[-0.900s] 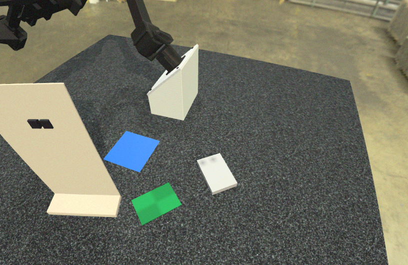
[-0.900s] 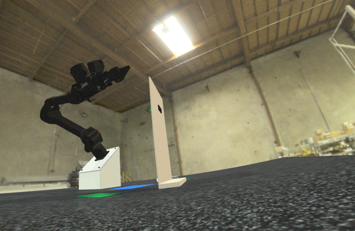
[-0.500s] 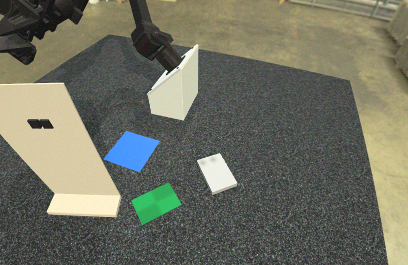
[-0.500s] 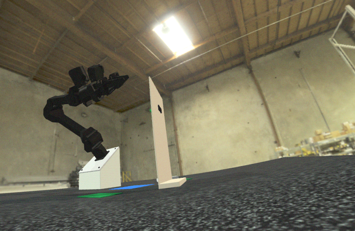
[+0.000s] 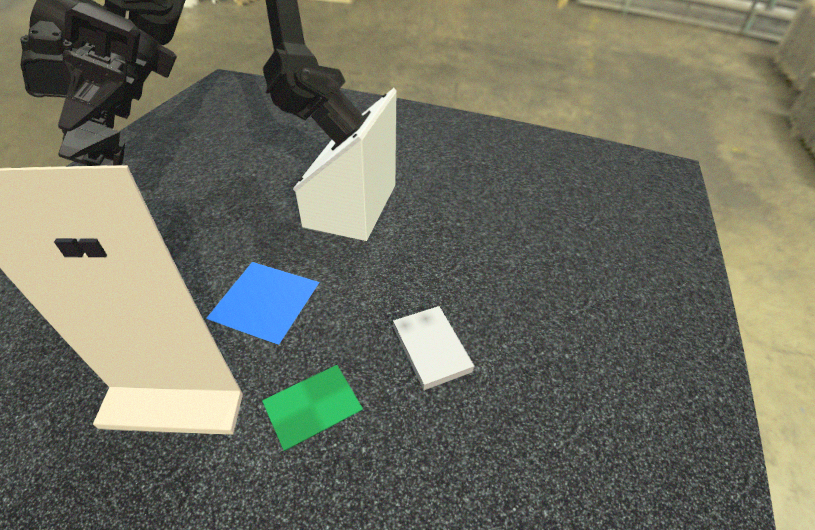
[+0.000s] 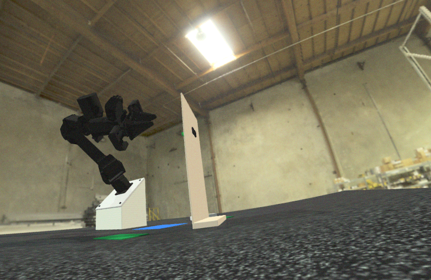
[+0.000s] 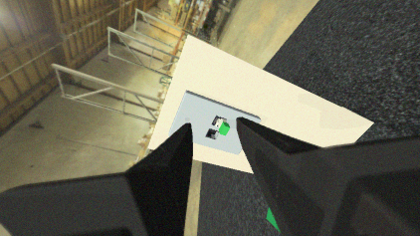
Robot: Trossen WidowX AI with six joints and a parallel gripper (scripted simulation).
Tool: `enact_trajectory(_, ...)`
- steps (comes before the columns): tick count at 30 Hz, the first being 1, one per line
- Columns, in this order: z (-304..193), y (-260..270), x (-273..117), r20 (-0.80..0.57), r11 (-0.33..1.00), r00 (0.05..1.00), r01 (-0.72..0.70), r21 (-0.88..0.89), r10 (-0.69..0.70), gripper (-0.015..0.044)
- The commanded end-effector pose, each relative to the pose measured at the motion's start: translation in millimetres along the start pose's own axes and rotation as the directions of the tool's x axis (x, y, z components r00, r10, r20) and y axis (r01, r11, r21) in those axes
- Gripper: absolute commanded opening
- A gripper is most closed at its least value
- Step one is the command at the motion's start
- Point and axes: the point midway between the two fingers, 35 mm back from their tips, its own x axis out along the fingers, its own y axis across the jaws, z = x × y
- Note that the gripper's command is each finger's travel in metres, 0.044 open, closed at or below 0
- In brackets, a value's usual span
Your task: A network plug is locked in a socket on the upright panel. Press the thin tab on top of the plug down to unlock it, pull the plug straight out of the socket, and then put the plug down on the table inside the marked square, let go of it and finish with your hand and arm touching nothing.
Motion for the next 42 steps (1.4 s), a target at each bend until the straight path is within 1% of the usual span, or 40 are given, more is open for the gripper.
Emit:
enact_trajectory(1,-16.4,-8.0,-3.6,-0.055,0.996,0.998,-0.017,0.091,0.022,0.0156)
enact_trajectory(9,-39.4,-19.4,-17.1,-0.121,0.958,0.989,-0.044,0.284,0.082,0.0156)
enact_trajectory(17,-55.2,-24.9,-31.9,-0.138,0.880,0.979,-0.067,0.470,0.149,0.0156)
enact_trajectory(24,-55.2,-25.3,-29.7,-0.139,0.878,0.979,-0.067,0.474,0.150,0.0156)
enact_trajectory(37,-49.9,-23.8,24.6,-0.137,0.877,0.979,-0.069,0.475,0.151,0.0156)
enact_trajectory(42,-49.6,-23.2,28.3,-0.135,0.877,0.979,-0.070,0.476,0.152,0.0156)
